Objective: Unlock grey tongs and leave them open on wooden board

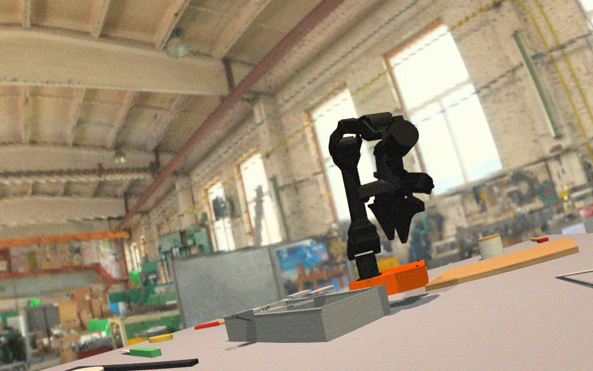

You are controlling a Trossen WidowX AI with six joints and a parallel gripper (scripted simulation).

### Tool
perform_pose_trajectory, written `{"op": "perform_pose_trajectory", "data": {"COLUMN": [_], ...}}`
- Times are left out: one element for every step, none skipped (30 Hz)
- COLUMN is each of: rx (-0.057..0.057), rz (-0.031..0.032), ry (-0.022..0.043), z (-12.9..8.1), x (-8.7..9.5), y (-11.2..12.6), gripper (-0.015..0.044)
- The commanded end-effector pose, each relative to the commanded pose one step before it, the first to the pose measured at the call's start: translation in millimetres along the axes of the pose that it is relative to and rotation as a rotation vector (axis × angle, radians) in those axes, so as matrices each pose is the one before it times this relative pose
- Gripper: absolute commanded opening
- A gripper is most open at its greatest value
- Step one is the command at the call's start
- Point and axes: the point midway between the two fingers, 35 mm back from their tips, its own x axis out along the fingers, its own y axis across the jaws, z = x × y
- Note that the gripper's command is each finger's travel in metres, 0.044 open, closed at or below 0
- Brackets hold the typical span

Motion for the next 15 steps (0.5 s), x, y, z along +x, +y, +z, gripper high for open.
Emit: {"op": "perform_pose_trajectory", "data": {"rx": [0.2861,0.0682,0.0714,0.0761,0.0785,0.0765,0.0784,0.0753,0.074,0.074,0.0639,0.0631,0.072,0.0663,0.0561], "rz": [0.09768,0.02316,0.02399,0.02223,0.02271,0.02243,0.0189,0.02426,0.02371,0.02058,0.02021,0.02106,0.02324,0.02758,0.02387], "ry": [-0.02893,-0.00775,-0.01067,-0.00998,-0.01077,-0.0106,-0.00946,-0.01385,-0.01445,-0.01405,-0.01052,-0.00982,-0.01464,-0.01711,-0.01232], "z": [-28.42,-5.01,-4.68,-4.82,-4.57,-4.13,-4.31,-3.22,-2.68,-2.8,-1.08,-1.06,-0.72,-0.98,1.31], "x": [16.86,2.99,2.35,2.28,1.92,1.48,0.47,0.74,0.18,-0.88,-0.56,-0.91,-1.8,-2.61,-1.83], "y": [-30.41,-8.82,-9.07,-10.37,-11.1,-11.29,-12.36,-12.33,-12.41,-12.83,-10.25,-10.15,-12.42,-11.72,-9.58], "gripper": [0.026,0.026,0.026,0.026,0.026,0.026,0.026,0.026,0.026,0.026,0.026,0.026,0.026,0.026,0.026]}}
